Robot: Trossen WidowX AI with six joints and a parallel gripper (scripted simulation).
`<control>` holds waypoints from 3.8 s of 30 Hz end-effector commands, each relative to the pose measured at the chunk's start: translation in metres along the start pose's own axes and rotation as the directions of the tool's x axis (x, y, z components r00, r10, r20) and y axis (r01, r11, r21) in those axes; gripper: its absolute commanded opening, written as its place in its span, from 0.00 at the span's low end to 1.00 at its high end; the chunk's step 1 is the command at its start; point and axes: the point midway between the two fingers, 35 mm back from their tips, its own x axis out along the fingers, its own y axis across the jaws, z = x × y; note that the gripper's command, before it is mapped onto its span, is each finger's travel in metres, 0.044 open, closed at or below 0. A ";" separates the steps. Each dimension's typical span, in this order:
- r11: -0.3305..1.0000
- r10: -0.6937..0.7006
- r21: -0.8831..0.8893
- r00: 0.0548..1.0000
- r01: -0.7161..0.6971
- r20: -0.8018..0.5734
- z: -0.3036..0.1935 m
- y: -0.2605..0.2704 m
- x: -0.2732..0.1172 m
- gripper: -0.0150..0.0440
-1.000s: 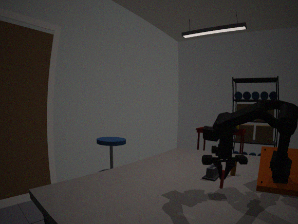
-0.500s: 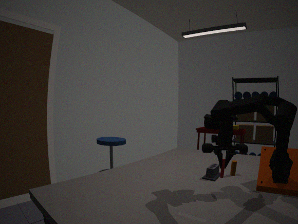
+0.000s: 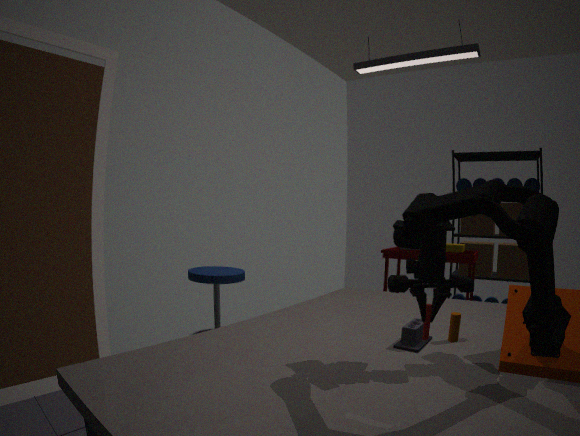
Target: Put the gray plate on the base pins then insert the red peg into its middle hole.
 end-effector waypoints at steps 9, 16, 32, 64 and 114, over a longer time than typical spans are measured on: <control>1.000 0.001 -0.008 1.000 -0.001 0.013 0.035 0.006 -0.004 0.25; 1.000 0.001 -0.009 1.000 -0.001 0.013 0.057 0.009 -0.006 0.25; 1.000 0.001 -0.011 1.000 -0.001 0.012 0.107 0.008 -0.006 0.25; 1.000 0.002 -0.014 1.000 -0.002 0.007 0.164 -0.004 -0.002 0.25; 1.000 -0.002 -0.018 1.000 0.002 0.008 0.164 -0.005 0.013 0.25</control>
